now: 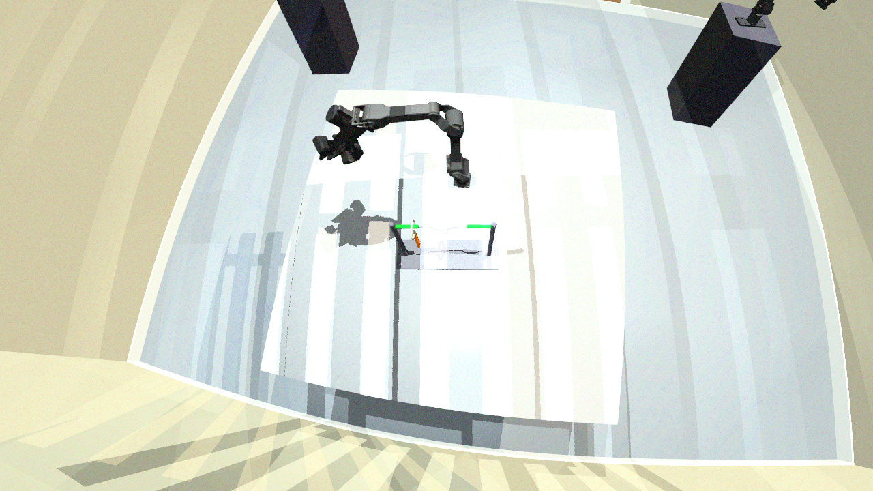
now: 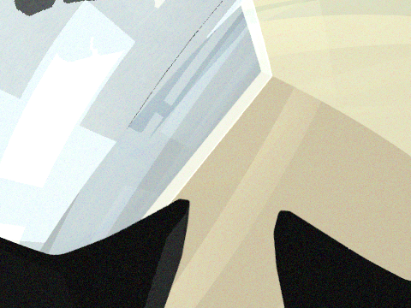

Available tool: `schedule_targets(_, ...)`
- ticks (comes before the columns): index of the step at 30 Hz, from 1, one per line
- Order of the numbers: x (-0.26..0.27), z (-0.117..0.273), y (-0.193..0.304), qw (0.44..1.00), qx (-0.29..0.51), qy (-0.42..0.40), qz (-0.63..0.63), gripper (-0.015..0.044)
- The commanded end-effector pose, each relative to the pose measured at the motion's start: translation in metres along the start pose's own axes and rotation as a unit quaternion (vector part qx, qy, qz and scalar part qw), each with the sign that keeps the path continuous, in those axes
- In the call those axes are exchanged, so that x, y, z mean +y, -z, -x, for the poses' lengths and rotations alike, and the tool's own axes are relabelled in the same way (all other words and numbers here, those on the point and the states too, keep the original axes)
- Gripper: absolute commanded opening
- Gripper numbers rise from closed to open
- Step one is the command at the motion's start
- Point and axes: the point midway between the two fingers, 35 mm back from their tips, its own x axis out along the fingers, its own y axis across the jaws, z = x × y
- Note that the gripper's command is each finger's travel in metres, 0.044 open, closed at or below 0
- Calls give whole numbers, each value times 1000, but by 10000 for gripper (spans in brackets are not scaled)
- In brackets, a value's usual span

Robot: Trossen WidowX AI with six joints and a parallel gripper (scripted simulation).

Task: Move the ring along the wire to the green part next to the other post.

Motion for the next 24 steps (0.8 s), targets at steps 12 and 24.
schedule_targets(12,44,-58,-90,956,-177,72,-221,160)
schedule_targets(24,98,-58,-168,871,-327,57,-363,160)
